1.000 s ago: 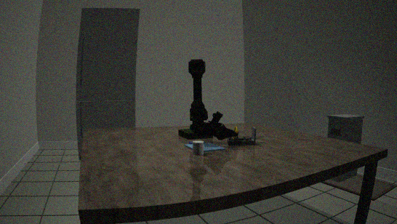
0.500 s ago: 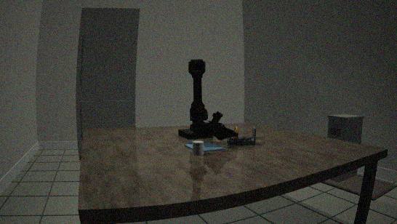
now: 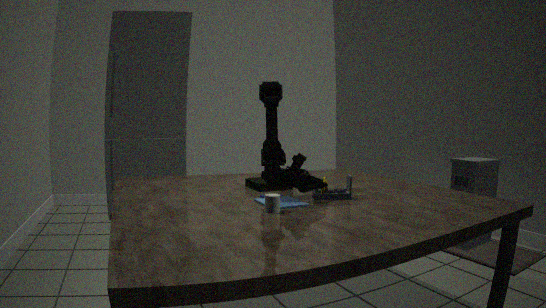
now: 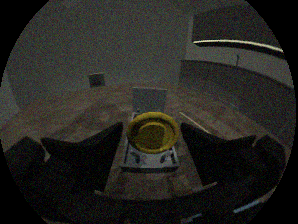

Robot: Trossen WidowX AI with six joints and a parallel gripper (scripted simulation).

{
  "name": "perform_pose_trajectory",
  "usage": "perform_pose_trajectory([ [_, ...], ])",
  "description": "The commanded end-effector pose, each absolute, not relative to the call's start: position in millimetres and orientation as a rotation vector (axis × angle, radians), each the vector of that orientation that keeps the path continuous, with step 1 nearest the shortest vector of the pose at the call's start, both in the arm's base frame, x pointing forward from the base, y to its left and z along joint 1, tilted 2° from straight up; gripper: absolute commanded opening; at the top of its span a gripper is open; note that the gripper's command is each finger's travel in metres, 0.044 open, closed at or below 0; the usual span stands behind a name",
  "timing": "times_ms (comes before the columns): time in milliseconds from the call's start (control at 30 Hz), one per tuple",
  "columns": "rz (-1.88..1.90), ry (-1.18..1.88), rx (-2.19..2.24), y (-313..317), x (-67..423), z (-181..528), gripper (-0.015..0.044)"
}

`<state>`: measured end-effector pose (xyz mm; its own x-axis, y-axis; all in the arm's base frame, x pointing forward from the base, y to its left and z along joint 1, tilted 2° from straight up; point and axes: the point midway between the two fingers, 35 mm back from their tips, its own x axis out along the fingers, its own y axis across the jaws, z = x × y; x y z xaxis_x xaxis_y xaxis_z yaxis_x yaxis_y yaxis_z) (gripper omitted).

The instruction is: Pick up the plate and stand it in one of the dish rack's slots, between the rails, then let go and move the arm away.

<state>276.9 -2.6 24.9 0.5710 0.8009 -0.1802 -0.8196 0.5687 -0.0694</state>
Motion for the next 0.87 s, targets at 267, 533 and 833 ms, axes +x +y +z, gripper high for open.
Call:
perform_pose_trajectory([
  [267,0.951,0.132,-0.129,-3.4,282.9,101.0,0.0400],
  [533,0.949,0.131,-0.117,-0.8,281.1,143.2,0.0400],
  [833,0.898,0.312,-0.069,-7.9,289.7,143.5,0.0400],
])
